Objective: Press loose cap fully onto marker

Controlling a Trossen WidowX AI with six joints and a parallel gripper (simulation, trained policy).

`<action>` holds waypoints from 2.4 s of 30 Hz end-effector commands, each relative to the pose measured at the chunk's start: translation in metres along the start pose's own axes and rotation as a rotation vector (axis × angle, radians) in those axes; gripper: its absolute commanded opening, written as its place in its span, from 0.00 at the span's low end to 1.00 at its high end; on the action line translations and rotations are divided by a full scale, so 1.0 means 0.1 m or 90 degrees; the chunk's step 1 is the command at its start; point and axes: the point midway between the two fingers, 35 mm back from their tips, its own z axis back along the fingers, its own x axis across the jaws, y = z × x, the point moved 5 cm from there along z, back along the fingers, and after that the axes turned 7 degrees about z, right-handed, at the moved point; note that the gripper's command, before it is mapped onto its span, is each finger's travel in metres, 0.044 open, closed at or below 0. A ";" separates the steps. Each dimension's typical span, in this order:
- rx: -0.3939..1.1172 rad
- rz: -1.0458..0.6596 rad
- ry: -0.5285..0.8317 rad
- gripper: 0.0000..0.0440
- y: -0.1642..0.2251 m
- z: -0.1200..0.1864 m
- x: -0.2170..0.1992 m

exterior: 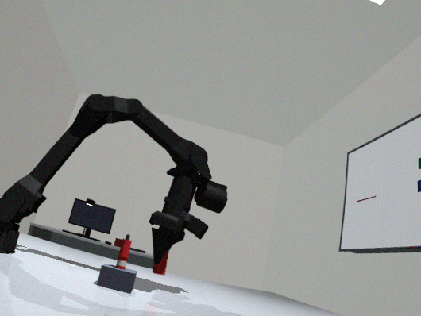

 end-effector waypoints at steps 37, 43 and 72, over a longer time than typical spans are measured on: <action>0.033 -0.104 -0.024 0.00 0.64 0.74 -1.02; 0.041 -0.108 -0.028 0.00 0.70 0.71 -1.02; 0.078 -0.096 -0.042 0.00 0.71 0.15 -1.04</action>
